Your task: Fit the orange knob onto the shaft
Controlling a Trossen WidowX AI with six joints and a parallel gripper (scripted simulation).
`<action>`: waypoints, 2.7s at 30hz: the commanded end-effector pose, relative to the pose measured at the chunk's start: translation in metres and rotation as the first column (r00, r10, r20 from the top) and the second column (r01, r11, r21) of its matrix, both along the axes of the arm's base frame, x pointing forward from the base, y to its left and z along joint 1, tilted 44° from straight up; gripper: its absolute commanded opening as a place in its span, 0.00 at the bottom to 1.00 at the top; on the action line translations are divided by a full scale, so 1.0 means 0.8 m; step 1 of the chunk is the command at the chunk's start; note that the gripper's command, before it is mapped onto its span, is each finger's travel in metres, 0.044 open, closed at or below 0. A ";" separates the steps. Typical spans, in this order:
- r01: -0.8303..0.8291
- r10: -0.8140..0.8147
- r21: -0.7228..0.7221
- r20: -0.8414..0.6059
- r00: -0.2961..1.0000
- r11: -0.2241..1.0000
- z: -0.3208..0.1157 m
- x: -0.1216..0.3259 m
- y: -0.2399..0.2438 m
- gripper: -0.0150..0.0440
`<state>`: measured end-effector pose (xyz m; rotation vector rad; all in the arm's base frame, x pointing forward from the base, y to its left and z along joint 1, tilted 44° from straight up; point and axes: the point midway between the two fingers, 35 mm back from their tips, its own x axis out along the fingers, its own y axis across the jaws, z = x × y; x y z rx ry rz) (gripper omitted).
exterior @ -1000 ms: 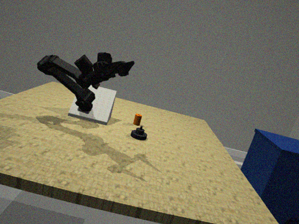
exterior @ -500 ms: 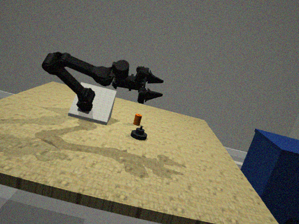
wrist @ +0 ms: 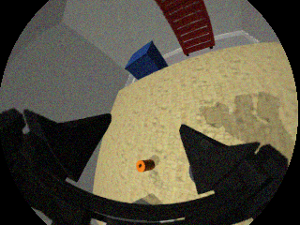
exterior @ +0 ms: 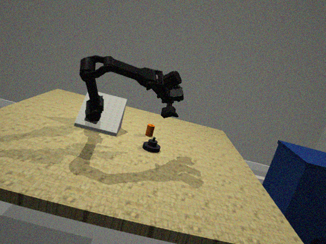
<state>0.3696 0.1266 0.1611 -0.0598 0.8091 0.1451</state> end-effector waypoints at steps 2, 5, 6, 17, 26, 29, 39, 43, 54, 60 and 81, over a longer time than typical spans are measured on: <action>0.072 -0.140 -0.209 -0.333 0.932 0.975 -0.096 -0.033 0.036 1.00; 0.074 -0.224 -0.345 -0.419 0.880 0.936 -0.128 -0.055 0.047 1.00; 0.070 -0.254 -0.395 -0.438 0.862 0.916 -0.138 -0.063 0.049 1.00; -0.017 -0.454 -0.751 -0.417 0.787 0.661 -0.186 -0.114 0.064 1.00; -0.017 -0.454 -0.751 -0.417 0.787 0.661 -0.185 -0.111 0.064 1.00; -0.016 -0.454 -0.751 -0.417 0.787 0.660 -0.201 -0.108 0.049 1.00; -0.016 -0.455 -0.751 -0.416 0.788 0.660 -0.226 -0.104 0.025 1.00; -0.016 -0.455 -0.752 -0.416 0.788 0.659 -0.230 -0.103 0.021 1.00; -0.016 -0.455 -0.751 -0.416 0.788 0.660 -0.244 -0.100 0.008 1.00; -0.016 -0.454 -0.751 -0.415 0.788 0.660 -0.254 -0.098 0.000 1.00; -0.015 -0.456 -0.753 -0.414 0.788 0.658 -0.284 -0.095 -0.029 1.00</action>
